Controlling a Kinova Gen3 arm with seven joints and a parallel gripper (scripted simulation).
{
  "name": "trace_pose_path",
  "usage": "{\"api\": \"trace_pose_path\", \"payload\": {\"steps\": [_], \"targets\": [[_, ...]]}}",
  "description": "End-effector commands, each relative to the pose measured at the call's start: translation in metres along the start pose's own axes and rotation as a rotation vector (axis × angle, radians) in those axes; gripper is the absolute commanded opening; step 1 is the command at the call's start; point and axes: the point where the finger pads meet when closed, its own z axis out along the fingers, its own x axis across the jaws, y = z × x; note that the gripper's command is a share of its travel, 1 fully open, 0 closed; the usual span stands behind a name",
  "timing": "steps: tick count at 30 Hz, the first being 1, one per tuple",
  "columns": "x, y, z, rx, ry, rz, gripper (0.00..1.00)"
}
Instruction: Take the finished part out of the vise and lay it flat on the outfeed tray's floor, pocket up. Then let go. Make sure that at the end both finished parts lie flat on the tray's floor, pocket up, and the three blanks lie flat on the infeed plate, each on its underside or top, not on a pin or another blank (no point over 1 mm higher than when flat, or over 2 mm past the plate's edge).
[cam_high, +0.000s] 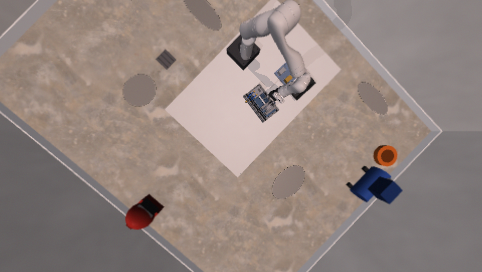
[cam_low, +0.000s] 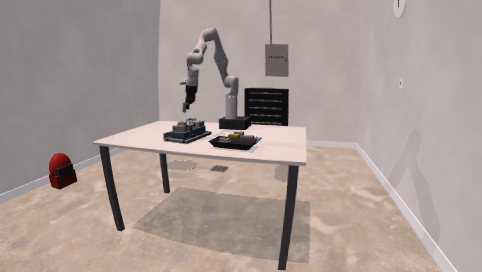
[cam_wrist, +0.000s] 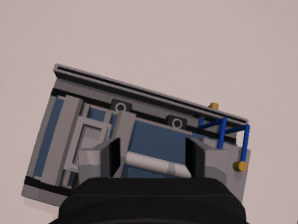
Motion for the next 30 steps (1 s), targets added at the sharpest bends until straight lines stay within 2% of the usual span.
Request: {"api": "trace_pose_path", "payload": {"steps": [1, 6, 7, 15, 16, 22, 23, 30], "targets": [[-0.002, -0.004, 0.0, -0.012, -0.012, 0.021, 1.0], [-0.002, -0.004, 0.0, -0.012, -0.012, 0.021, 1.0], [-0.009, -0.004, 0.0, -0.047, -0.04, 0.057, 1.0], [-0.009, -0.004, 0.0, -0.047, -0.04, 0.057, 1.0], [-0.016, -0.004, -0.001, -0.079, -0.066, 0.091, 1.0], [-0.016, -0.004, -0.001, -0.079, -0.066, 0.091, 1.0], [-0.022, -0.005, -0.002, -0.107, -0.09, 0.122, 1.0], [-0.022, -0.005, -0.002, -0.107, -0.09, 0.122, 1.0]]}}
